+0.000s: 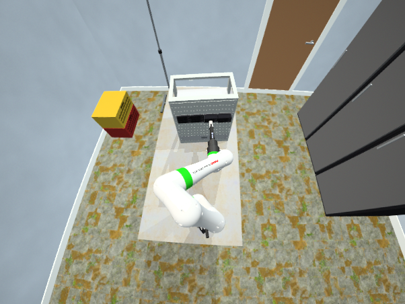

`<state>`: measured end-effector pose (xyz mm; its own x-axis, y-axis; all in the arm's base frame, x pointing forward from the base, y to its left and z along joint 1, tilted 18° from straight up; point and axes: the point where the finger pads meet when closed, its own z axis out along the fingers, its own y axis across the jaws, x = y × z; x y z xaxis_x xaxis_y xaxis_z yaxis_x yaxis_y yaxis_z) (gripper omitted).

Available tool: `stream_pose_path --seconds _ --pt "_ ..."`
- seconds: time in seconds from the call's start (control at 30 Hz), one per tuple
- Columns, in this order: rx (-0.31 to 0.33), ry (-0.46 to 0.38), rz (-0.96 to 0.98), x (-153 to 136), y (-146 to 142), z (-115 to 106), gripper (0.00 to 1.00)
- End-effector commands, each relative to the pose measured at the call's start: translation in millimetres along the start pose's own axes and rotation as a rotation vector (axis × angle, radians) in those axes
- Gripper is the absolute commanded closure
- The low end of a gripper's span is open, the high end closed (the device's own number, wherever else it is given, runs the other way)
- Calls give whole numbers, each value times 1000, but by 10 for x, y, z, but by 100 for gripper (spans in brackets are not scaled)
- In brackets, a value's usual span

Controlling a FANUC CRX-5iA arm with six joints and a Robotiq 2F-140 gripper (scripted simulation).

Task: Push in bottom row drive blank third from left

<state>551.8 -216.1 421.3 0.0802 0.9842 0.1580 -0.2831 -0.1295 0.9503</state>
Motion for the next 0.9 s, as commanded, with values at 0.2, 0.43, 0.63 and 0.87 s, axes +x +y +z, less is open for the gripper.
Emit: stream_pose_path --seconds 0.2,0.43,0.63,0.87 --pt "-1 0 -1 -1 9 30 90" --pt "-1 0 -1 -1 9 30 90" --pt "-1 0 -1 -1 9 57 90" --pt "-1 0 -1 -1 9 60 90"
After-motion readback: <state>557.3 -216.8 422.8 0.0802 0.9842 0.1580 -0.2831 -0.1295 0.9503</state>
